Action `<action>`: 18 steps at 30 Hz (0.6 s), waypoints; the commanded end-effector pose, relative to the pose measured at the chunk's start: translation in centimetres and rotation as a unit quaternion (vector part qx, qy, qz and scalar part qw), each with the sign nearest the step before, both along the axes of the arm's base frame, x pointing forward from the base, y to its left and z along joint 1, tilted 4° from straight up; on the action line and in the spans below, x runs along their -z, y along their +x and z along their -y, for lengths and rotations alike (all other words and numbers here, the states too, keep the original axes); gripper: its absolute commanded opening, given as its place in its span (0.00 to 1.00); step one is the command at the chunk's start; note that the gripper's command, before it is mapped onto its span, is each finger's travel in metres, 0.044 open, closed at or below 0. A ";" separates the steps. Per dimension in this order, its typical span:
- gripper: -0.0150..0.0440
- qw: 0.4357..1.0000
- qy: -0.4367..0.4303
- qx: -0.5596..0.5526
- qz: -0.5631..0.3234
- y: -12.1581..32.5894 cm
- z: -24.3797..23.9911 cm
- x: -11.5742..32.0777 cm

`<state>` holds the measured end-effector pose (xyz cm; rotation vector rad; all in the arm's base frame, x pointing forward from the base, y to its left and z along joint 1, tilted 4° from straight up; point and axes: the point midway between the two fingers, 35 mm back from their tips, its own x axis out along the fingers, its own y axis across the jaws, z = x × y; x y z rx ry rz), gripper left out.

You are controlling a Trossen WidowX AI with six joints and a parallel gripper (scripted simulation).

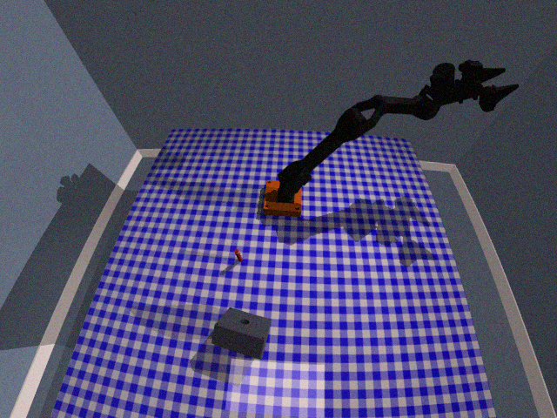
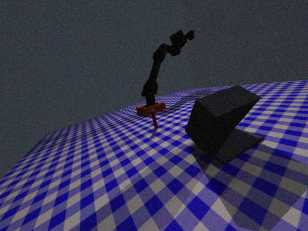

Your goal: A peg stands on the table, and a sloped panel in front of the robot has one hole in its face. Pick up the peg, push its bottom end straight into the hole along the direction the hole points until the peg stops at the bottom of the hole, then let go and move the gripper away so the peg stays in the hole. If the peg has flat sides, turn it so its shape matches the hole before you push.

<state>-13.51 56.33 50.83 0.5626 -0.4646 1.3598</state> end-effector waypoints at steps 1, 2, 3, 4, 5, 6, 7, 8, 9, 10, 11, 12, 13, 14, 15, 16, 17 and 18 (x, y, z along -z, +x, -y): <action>1.00 1.000 -0.003 0.017 0.017 1.4 0.0 -0.4; 1.00 0.999 -0.006 0.024 0.023 1.9 0.0 -0.3; 1.00 0.999 -0.008 0.030 0.029 2.4 -0.1 -0.3; 1.00 0.999 -0.013 0.037 0.033 3.0 -0.3 -0.2; 1.00 0.998 -0.018 0.042 0.036 3.7 -0.5 0.0; 1.00 0.998 -0.024 0.048 0.039 4.3 -0.8 0.2; 1.00 0.997 -0.030 0.053 0.042 5.0 -1.0 0.4; 1.00 0.997 -0.036 0.059 0.044 5.6 -1.2 0.6; 1.00 0.996 -0.041 0.064 0.047 6.2 -1.4 0.8; 1.00 0.995 -0.047 0.070 0.049 6.9 -1.6 1.0; 1.00 0.994 -0.053 0.075 0.052 7.5 -1.8 1.2; 1.00 0.994 -0.059 0.080 0.054 8.2 -1.9 1.4; 1.00 0.993 -0.065 0.086 0.056 8.9 -2.1 1.7; 1.00 0.992 -0.071 0.091 0.059 9.5 -2.2 1.9; 1.00 0.991 -0.077 0.096 0.061 10.2 -2.4 2.1; 1.00 0.989 -0.083 0.101 0.063 10.9 -2.5 2.3; 1.00 0.988 -0.089 0.107 0.065 11.5 -2.6 2.5; 1.00 0.987 -0.096 0.112 0.066 12.2 -2.7 2.7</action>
